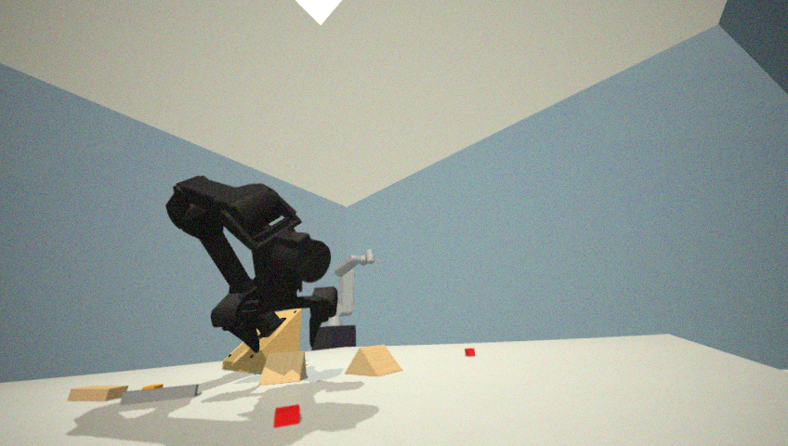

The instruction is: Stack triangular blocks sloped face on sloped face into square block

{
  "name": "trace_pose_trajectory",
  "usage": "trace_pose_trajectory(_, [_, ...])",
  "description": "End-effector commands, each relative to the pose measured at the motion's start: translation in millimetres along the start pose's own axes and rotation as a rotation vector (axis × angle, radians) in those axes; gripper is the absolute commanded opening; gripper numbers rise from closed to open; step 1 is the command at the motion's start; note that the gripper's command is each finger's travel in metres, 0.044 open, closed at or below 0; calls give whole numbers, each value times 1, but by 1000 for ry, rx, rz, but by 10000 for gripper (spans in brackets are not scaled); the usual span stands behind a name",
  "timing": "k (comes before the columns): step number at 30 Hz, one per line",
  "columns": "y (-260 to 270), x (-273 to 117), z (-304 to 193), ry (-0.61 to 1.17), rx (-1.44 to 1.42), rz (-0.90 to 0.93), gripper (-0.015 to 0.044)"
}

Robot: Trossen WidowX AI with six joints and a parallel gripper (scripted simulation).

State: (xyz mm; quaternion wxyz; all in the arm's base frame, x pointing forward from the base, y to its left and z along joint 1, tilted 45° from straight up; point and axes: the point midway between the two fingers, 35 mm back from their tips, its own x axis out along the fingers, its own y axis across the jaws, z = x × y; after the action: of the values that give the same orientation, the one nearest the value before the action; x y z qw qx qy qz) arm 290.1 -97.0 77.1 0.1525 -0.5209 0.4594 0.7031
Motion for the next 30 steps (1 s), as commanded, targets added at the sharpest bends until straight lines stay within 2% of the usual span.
trace_pose_trajectory(1, [1,8,1,-7,-10,15,440])
trace_pose_trajectory(30, [7,55,6,-52,-33,65,440])
